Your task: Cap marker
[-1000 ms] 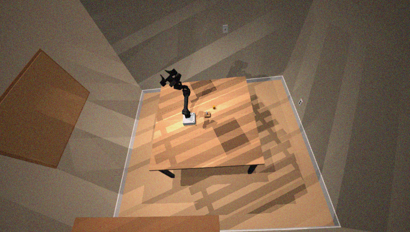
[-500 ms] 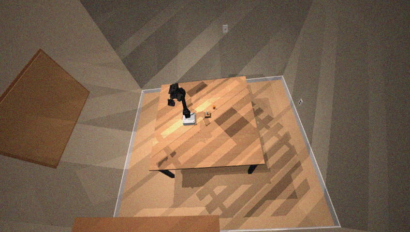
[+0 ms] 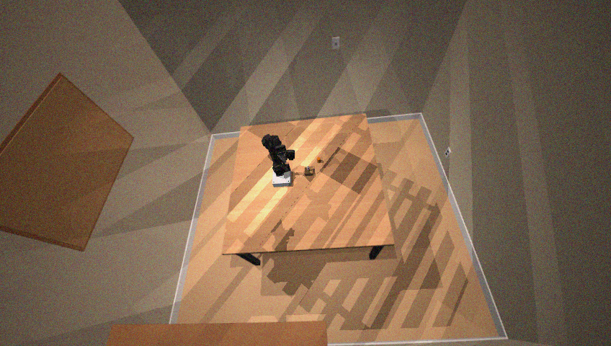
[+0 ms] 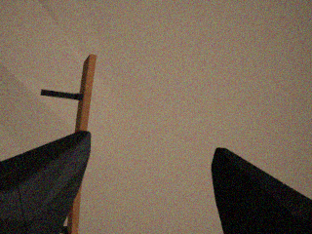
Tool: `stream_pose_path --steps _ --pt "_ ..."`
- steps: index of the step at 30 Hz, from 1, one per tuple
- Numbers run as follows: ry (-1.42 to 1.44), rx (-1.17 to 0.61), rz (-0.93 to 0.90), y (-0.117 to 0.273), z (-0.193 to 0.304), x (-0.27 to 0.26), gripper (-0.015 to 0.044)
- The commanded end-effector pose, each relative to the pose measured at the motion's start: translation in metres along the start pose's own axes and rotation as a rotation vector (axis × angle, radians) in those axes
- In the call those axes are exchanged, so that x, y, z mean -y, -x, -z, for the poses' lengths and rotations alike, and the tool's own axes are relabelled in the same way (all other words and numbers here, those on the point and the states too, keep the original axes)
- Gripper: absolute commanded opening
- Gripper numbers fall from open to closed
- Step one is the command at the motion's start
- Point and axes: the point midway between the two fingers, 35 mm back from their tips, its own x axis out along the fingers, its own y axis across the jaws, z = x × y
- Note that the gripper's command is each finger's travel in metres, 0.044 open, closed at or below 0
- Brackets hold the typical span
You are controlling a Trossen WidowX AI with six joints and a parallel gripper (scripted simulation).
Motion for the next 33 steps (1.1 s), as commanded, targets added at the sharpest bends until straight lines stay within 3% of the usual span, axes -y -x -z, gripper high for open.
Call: stream_pose_path --steps 1,7,15,24,33 --pt "-0.064 0.129 -0.128 -0.007 -0.047 -0.04 0.0258" --pt "-0.156 0.335 -0.355 0.006 -0.134 -0.1 0.0258" --pt "-0.215 0.576 -0.679 0.062 -0.246 -0.167 0.0258" --pt "-0.159 0.783 -1.06 0.172 -0.341 -0.227 0.0258" --pt "0.05 0.898 -1.426 0.314 -0.383 -0.273 0.0258"
